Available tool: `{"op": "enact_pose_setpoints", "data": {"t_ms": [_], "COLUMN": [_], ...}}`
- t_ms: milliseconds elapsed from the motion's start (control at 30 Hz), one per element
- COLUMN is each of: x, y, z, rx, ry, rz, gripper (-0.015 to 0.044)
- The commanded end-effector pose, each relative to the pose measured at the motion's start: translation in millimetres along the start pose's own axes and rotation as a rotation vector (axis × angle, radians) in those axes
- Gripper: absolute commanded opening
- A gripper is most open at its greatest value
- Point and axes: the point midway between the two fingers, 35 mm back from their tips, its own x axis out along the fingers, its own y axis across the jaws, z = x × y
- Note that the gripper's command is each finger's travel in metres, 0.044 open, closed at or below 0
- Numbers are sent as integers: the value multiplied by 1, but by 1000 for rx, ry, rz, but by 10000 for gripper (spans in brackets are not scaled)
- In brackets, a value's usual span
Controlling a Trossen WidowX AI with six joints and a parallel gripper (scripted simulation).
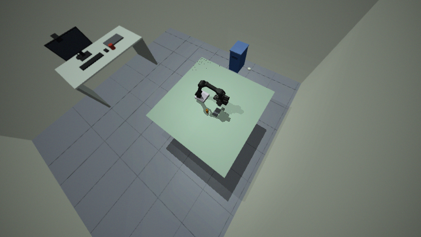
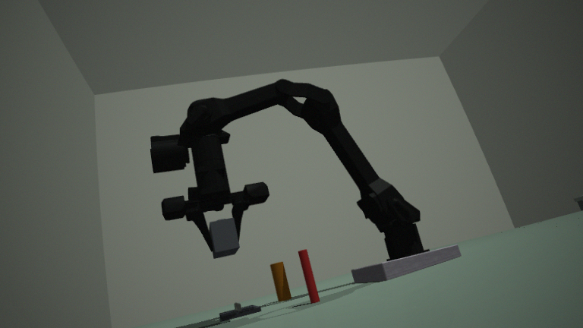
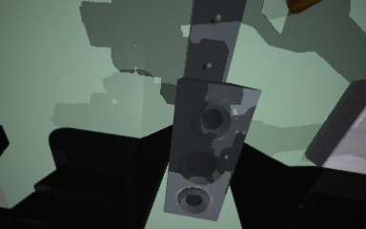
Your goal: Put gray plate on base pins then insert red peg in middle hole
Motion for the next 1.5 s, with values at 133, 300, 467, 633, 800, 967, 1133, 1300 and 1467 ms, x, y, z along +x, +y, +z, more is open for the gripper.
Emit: {"op": "enact_pose_setpoints", "data": {"t_ms": [133, 300, 467, 633, 800, 967, 1133, 1300, 1467], "x": [12, 19, 27, 35, 42, 50, 55, 55, 55], "y": [-1, -2, -2, -3, -5, -7, -9, -9, -10], "z": [19, 31, 45, 59, 73, 87, 96, 96, 96], "rx": [-10, -12, -8, -4, 0, 4, 6, 6, 6], "ry": [3, 5, 2, -1, -4, -7, -9, -9, -9], "rz": [-8, -9, -7, -5, -4, -3, -2, -2, -2], "gripper": [0, 0, 0, 0, 0, 0, 0, 0, 0]}}
